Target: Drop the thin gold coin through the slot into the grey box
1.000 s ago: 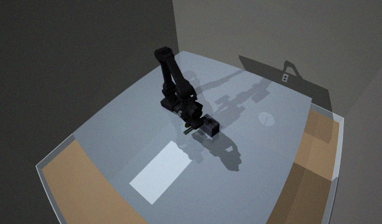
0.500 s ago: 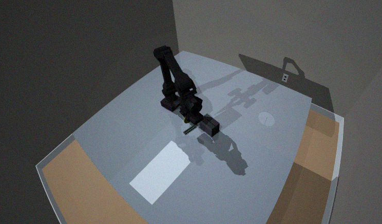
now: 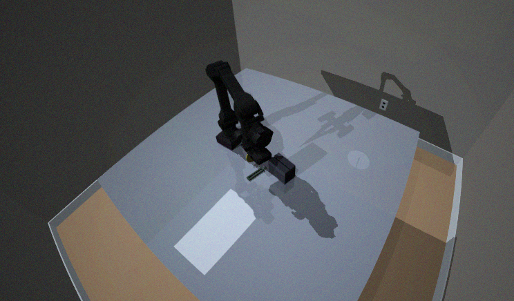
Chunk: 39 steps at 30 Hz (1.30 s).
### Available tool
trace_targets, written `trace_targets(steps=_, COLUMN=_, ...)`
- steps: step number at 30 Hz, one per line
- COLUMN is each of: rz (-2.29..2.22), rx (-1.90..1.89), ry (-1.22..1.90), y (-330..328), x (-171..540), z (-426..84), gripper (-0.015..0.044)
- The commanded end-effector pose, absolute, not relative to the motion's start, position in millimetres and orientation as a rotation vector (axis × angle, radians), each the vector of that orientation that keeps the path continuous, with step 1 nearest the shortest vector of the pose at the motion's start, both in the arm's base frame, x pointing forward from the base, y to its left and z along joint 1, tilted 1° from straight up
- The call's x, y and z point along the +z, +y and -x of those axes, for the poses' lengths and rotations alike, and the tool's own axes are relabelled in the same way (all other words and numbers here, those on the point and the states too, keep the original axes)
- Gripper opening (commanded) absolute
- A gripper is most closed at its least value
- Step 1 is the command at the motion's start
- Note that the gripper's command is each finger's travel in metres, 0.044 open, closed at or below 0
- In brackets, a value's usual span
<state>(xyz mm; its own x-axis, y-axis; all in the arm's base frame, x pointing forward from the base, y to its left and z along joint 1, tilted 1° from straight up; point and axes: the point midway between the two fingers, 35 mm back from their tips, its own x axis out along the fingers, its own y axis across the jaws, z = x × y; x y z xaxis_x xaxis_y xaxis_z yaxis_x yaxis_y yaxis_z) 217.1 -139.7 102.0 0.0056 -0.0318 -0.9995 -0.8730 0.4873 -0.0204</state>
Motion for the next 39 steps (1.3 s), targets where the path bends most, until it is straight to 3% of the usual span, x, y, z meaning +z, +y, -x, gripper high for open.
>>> trace_targets(steps=1, rz=0.750, rx=0.692, ry=1.451, y=-140.2, x=105.0, z=-217.6, gripper=0.0000)
trace_targets(steps=39, rz=-0.264, rx=-0.313, ry=1.532, y=-144.6, x=107.3, z=-215.7, gripper=0.0000)
